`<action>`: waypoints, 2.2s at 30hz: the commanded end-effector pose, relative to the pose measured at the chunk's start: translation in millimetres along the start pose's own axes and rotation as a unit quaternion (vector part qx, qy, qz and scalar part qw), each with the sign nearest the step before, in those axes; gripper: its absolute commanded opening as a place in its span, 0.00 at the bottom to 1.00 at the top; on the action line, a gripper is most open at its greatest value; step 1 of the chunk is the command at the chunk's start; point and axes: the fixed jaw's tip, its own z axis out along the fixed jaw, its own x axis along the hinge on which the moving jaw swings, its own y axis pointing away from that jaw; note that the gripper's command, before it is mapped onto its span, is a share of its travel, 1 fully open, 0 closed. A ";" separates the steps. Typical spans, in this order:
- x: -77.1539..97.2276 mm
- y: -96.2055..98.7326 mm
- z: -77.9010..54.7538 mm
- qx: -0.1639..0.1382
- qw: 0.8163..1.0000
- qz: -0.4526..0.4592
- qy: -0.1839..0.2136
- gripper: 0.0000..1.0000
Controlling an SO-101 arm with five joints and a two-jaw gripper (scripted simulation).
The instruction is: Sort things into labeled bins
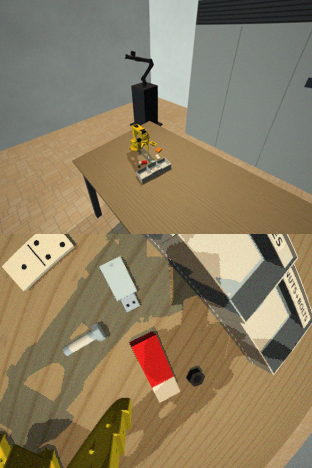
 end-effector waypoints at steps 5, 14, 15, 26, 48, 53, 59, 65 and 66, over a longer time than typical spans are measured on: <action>-1.8 -2.4 -5.1 0.008 0.999 -0.035 -0.007 1.00; 0.9 0.1 -2.4 0.000 0.998 -0.055 0.000 1.00; 0.8 -0.1 -2.8 0.000 0.998 -0.059 -0.001 1.00; -0.8 -2.6 -7.3 0.008 0.995 -0.100 -0.007 1.00; 4.0 2.0 -2.4 -0.008 0.991 -0.134 0.005 1.00; 3.0 3.1 -3.1 -0.010 0.993 -0.117 0.005 1.00; -0.5 6.9 -5.4 -0.017 0.998 -0.059 0.007 1.00; -4.0 10.8 -7.9 -0.024 1.000 0.001 0.011 1.00; -4.9 11.9 -8.6 -0.026 0.999 0.018 0.012 1.00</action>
